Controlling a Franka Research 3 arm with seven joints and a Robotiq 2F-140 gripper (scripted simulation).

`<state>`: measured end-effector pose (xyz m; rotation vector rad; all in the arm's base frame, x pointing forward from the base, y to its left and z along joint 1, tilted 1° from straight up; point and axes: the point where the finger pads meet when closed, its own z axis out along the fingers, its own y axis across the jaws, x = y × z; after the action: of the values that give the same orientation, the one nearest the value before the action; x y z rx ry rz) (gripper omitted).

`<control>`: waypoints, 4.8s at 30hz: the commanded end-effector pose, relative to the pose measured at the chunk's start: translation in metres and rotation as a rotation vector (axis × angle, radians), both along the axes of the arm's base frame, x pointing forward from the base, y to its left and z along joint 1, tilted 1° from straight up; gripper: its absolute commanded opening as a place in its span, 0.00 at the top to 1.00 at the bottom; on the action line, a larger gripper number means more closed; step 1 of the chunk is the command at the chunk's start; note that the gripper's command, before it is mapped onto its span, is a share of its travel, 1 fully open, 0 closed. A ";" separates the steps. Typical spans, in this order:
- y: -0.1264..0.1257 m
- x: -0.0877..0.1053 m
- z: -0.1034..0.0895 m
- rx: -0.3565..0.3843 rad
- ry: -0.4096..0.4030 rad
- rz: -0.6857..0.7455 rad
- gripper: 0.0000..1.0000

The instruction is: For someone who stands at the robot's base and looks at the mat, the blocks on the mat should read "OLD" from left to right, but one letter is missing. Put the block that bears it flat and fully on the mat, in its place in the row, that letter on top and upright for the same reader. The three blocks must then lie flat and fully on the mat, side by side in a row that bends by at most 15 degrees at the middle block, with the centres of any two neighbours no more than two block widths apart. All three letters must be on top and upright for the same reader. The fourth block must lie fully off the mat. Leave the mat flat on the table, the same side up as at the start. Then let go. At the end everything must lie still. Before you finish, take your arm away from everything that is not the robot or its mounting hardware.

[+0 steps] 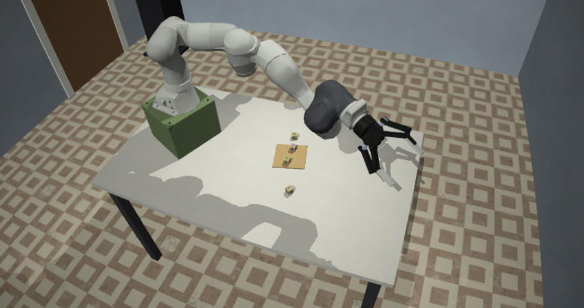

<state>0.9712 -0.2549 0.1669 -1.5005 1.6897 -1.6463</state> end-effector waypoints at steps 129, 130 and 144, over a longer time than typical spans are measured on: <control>0.381 -0.495 -0.277 0.323 1.108 -0.130 0.00; 0.381 -0.495 -0.277 0.323 1.108 -0.130 0.00; 0.393 -0.491 -0.268 0.341 1.163 -0.089 0.00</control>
<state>0.4779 0.1325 -0.1082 -2.3422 2.4108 -0.3972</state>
